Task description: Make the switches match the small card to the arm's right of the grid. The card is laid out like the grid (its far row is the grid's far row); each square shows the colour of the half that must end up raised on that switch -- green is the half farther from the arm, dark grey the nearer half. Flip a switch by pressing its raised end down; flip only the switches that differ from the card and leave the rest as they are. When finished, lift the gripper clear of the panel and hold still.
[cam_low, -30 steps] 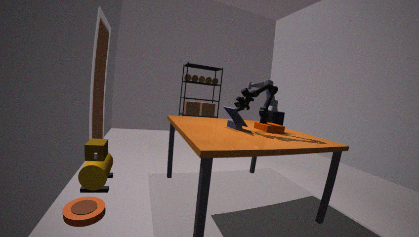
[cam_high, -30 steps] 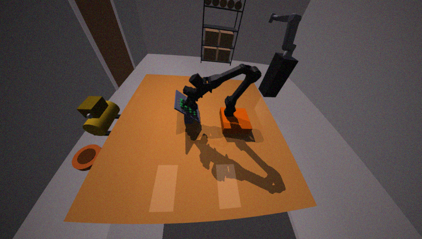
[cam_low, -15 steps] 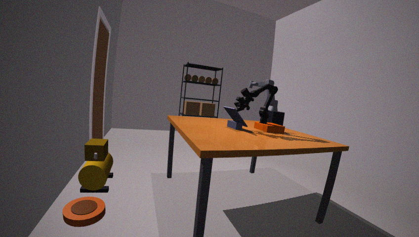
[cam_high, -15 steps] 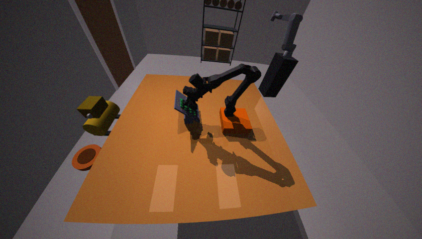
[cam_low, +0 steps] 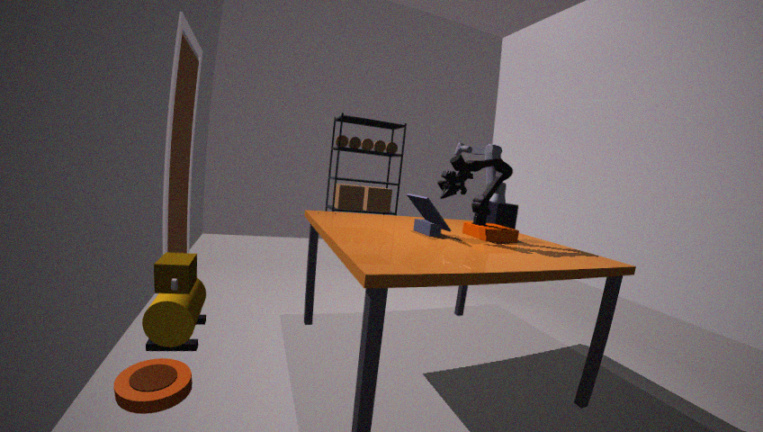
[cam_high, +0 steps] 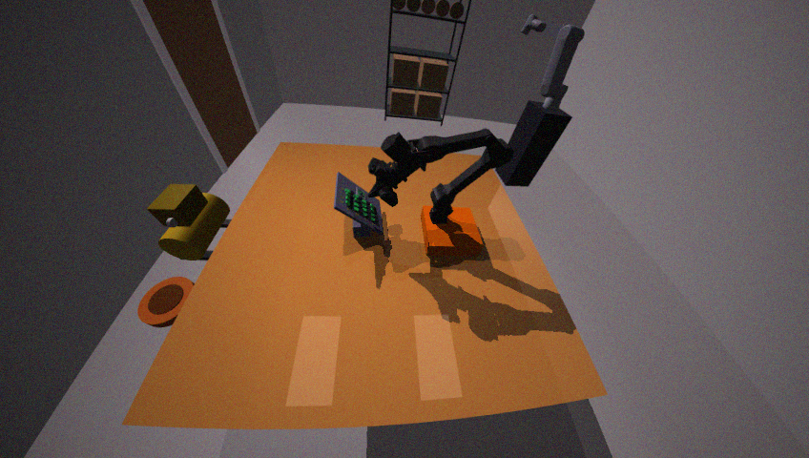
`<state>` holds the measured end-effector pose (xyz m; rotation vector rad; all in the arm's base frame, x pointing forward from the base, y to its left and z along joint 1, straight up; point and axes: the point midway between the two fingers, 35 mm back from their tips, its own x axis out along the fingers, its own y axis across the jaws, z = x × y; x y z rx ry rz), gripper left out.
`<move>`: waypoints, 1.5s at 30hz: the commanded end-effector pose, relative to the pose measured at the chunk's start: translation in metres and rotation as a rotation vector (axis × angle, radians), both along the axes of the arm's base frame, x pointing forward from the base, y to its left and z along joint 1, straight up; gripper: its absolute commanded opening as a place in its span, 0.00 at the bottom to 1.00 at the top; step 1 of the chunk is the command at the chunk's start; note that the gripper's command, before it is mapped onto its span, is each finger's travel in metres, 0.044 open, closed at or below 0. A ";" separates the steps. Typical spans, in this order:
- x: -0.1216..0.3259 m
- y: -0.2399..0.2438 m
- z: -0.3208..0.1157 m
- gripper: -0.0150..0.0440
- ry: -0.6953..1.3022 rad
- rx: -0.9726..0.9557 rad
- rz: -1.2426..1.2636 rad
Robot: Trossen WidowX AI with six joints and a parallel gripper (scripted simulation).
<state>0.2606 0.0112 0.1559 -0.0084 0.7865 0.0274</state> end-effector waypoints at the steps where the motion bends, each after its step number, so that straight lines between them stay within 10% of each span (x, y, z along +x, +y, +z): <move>1: -0.014 0.008 -0.015 0.25 0.008 -0.002 -0.001; 45: 0.027 0.009 -0.058 0.25 -0.020 -0.001 -0.001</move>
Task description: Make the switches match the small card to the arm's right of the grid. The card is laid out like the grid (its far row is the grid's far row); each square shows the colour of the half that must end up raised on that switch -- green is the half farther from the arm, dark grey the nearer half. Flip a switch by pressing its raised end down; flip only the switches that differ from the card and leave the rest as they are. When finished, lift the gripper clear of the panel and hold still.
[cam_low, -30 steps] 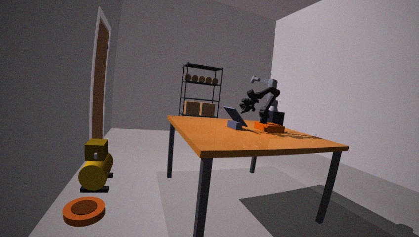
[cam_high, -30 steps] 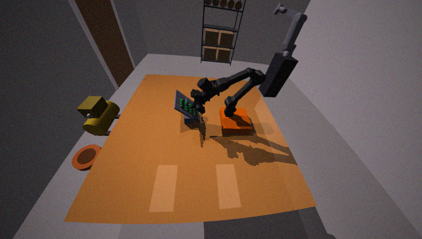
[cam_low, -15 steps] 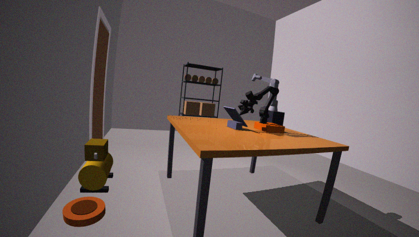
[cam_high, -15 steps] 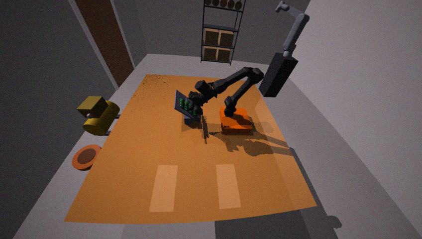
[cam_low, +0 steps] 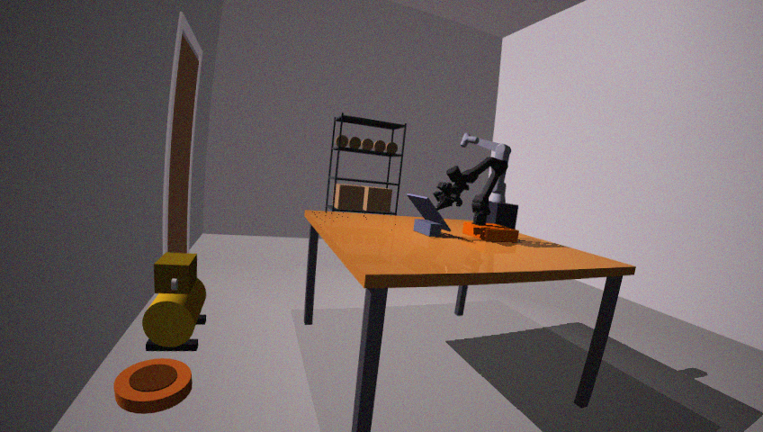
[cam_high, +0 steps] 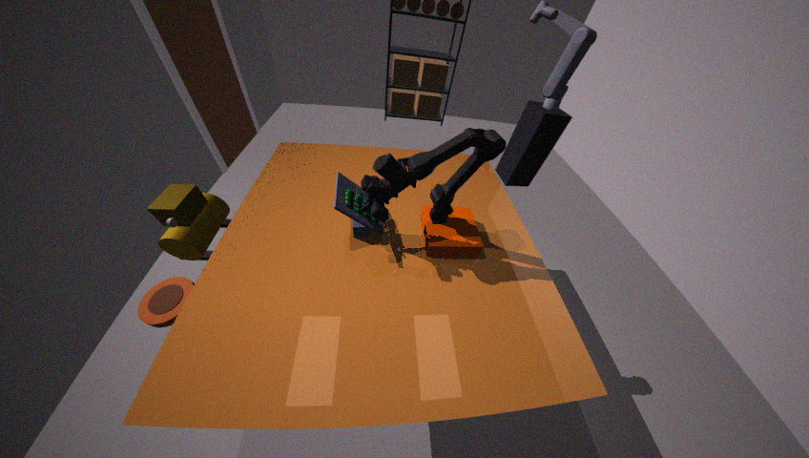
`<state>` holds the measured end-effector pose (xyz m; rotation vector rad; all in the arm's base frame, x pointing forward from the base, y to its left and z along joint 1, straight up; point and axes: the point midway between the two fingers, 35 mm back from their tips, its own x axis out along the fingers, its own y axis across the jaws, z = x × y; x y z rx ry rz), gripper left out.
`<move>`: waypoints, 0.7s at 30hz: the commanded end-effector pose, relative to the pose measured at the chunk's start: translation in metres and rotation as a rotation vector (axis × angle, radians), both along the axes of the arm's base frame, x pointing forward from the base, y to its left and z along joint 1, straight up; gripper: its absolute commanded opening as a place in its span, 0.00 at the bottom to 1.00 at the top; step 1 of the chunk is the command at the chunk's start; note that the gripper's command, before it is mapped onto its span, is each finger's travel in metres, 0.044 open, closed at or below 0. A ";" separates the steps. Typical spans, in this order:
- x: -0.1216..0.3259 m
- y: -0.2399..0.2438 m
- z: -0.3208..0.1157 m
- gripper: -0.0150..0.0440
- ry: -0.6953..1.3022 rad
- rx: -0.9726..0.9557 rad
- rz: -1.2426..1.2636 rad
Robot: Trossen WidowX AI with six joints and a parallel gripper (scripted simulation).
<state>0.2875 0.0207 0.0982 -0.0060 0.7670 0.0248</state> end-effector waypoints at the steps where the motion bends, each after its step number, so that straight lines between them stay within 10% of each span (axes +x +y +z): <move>1: 0.000 0.000 0.000 0.25 -0.001 -0.002 0.002; 21: 0.002 0.000 -0.002 0.25 -0.001 -0.002 0.002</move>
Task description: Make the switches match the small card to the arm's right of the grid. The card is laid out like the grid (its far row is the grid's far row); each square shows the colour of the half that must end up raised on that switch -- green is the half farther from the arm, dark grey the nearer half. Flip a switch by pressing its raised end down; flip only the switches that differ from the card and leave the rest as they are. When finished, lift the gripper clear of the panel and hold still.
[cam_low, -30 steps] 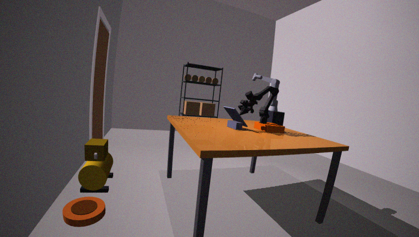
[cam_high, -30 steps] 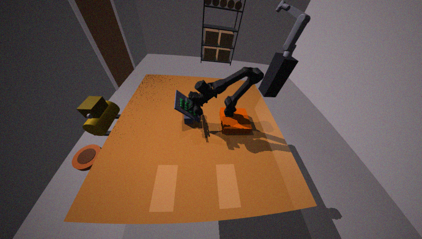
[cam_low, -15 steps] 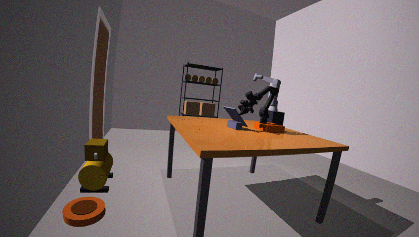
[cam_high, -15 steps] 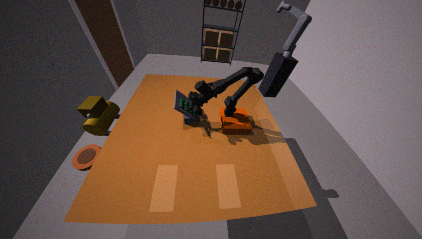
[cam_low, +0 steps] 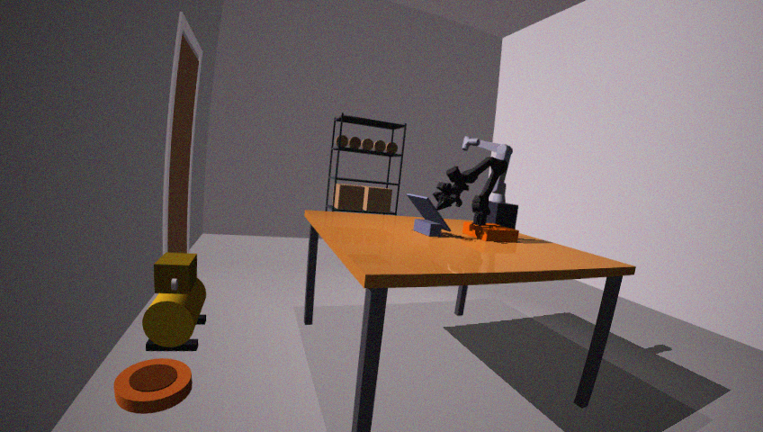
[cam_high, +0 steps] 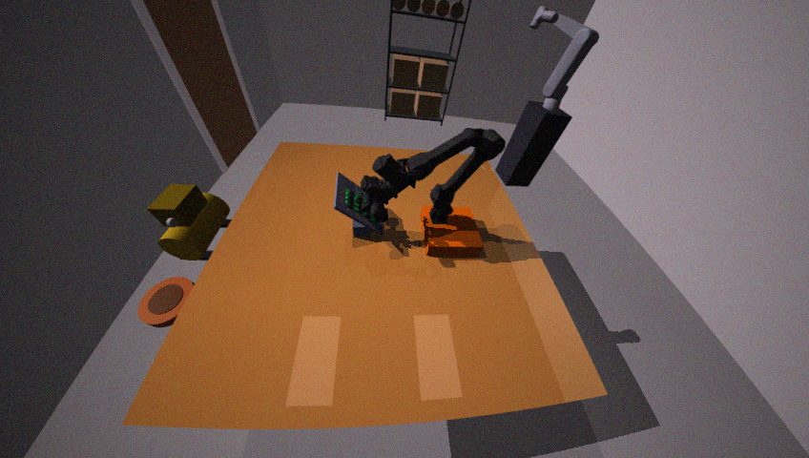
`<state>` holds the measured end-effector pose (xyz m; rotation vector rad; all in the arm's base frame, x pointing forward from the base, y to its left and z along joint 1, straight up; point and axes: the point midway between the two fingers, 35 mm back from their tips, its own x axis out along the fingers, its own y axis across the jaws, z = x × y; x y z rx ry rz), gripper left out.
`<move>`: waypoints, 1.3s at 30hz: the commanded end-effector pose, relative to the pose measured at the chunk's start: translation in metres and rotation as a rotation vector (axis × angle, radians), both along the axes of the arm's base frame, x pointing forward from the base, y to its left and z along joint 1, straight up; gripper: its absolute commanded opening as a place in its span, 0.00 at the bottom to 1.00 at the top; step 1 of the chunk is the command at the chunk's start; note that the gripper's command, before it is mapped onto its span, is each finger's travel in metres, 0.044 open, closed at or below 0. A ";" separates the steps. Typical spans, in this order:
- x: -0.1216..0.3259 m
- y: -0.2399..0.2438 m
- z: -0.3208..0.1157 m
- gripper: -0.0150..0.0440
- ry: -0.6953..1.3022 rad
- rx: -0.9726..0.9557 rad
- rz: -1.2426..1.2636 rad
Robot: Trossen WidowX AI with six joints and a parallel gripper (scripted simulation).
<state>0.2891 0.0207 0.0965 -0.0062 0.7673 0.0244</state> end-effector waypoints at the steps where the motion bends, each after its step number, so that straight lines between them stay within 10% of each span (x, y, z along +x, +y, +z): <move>1: 0.001 0.000 0.000 0.25 -0.001 -0.002 0.003; 39: -0.046 -0.017 0.037 0.25 0.041 -0.007 0.003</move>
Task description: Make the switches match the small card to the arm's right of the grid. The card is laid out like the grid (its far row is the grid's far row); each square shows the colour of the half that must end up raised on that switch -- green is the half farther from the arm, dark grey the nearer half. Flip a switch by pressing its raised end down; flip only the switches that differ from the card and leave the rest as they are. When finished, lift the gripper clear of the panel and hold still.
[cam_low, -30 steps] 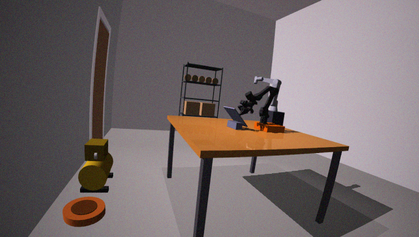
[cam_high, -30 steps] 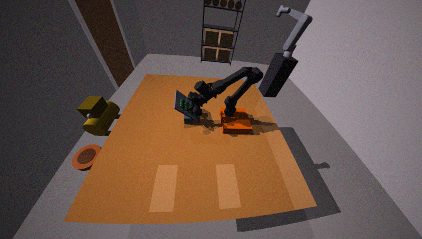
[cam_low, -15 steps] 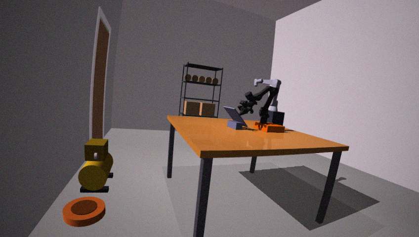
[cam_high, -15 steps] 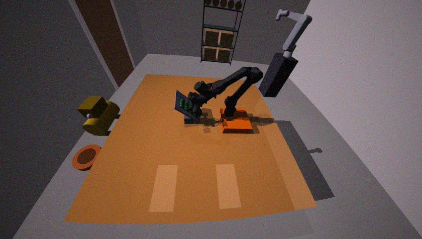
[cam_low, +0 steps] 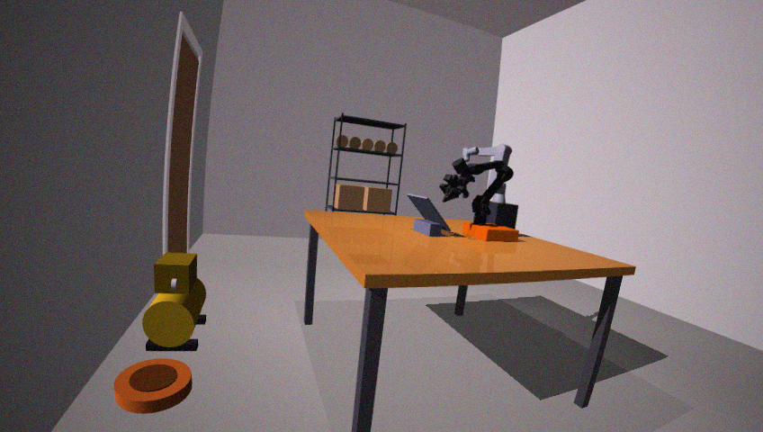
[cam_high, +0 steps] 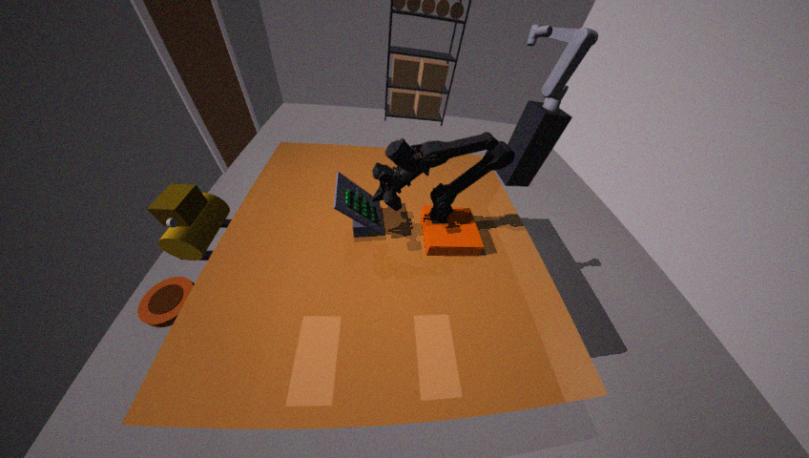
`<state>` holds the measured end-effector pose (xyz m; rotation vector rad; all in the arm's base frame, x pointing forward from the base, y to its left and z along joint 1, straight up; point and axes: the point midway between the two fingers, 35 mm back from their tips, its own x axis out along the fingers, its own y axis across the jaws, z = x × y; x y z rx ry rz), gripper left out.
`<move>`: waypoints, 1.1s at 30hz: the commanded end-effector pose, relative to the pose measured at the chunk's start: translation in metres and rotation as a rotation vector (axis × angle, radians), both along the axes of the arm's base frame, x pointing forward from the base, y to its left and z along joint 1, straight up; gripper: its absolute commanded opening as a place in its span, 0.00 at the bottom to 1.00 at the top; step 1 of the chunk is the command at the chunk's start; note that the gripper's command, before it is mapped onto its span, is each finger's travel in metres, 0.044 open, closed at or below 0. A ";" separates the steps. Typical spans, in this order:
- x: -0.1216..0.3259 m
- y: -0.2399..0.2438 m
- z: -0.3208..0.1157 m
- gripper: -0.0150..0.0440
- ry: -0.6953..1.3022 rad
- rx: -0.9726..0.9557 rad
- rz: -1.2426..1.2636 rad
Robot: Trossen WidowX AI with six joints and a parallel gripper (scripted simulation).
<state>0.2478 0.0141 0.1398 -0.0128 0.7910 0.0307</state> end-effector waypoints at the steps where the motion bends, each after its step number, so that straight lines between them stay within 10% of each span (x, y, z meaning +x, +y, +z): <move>1: -0.007 -0.017 -0.009 0.25 0.021 -0.004 -0.004; 33: 0.008 -0.064 -0.065 0.25 -0.022 -0.005 -0.005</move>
